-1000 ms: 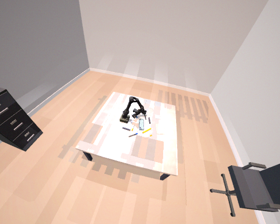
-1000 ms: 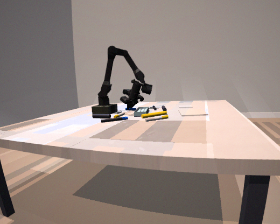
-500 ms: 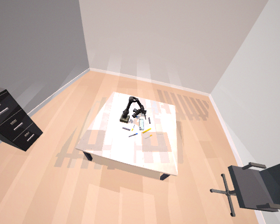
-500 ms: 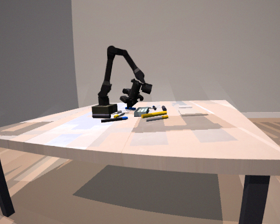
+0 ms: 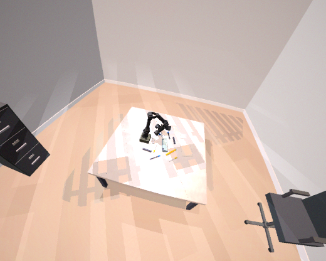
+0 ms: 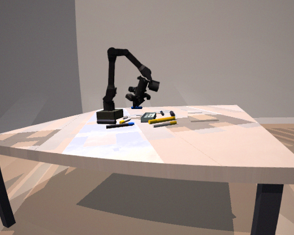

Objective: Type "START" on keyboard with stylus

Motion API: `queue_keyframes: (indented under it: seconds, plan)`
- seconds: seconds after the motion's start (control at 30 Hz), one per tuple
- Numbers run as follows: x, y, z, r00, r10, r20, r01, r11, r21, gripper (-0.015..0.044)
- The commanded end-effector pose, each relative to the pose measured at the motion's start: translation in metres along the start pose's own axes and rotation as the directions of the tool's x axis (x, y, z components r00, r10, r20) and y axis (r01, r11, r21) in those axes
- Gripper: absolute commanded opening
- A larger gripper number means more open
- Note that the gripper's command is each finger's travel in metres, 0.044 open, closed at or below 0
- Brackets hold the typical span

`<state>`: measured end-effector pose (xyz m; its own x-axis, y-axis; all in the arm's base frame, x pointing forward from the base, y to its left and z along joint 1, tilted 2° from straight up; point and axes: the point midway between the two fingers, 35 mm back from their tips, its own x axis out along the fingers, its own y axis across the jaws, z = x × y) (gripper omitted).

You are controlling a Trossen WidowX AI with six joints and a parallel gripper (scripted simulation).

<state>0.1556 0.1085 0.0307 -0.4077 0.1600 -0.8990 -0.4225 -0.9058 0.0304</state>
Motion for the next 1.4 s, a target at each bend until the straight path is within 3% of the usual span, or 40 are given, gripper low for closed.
queue_keyframes:
  seconds: [0.0, 0.27, 0.5, 0.87, 1.2, 1.37]
  plan:
    - [-0.003, 0.006, -0.011, 0.996, 0.073, -0.060, -0.067, 0.994, 0.090, 0.0000]
    - [-0.016, 0.024, -0.041, 0.932, 0.277, -0.233, -0.181, 0.914, 0.364, 0.0000]
    - [-0.036, 0.036, -0.066, 0.818, 0.434, -0.376, -0.161, 0.802, 0.575, 0.0000]
    - [-0.081, 0.045, -0.101, 0.547, 0.614, -0.569, 0.074, 0.642, 0.763, 0.0000]
    - [-0.129, 0.039, -0.123, 0.239, 0.685, -0.688, 0.391, 0.581, 0.714, 0.0000]
    - [-0.133, 0.038, -0.124, 0.217, 0.687, -0.694, 0.412, 0.580, 0.703, 0.0000]
